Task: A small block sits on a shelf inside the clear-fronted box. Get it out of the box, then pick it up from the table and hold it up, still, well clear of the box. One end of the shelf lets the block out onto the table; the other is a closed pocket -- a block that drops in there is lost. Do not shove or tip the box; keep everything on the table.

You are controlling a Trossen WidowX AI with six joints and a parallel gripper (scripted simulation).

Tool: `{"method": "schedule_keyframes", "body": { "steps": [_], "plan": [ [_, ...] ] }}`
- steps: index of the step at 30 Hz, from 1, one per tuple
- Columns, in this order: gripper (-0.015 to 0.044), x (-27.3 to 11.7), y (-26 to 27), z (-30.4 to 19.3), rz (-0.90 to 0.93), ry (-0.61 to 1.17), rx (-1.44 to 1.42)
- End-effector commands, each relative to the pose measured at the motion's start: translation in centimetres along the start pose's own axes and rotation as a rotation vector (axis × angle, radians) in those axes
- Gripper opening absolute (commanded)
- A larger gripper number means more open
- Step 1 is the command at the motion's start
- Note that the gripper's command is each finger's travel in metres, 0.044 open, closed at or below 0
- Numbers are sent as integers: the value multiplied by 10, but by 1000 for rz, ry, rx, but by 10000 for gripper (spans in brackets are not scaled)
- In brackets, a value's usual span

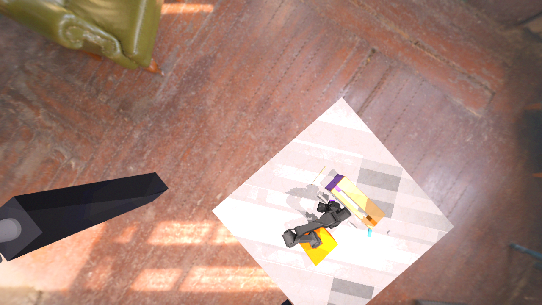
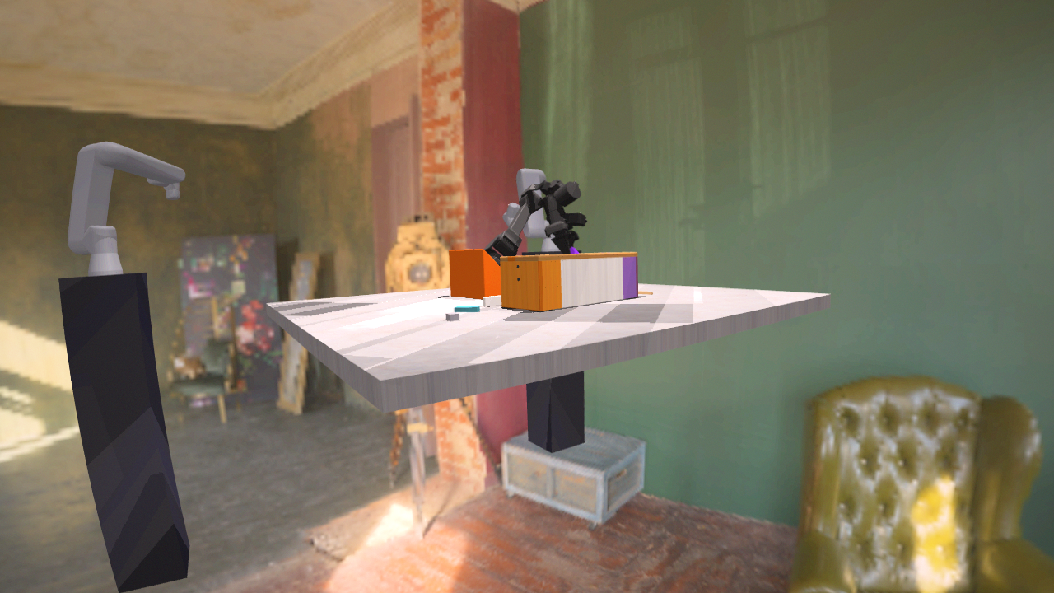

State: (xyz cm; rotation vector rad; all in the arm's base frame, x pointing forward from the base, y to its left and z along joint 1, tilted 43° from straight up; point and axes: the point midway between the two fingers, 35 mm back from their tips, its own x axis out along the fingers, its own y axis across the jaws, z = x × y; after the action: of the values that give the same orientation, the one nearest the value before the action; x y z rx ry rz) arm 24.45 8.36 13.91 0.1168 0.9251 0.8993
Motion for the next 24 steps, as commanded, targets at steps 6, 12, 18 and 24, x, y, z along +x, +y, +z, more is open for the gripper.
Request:
{"method": "schedule_keyframes", "body": {
  "steps": [6,12,18,24],
  "plan": [
    [0,-8,-2,-2,17,-7,397],
    [0,-12,-3,-3,28,-8,650],
    [0,-17,-4,-4,41,-7,903],
    [0,-22,-5,-6,56,-5,1157]
  ]
}}
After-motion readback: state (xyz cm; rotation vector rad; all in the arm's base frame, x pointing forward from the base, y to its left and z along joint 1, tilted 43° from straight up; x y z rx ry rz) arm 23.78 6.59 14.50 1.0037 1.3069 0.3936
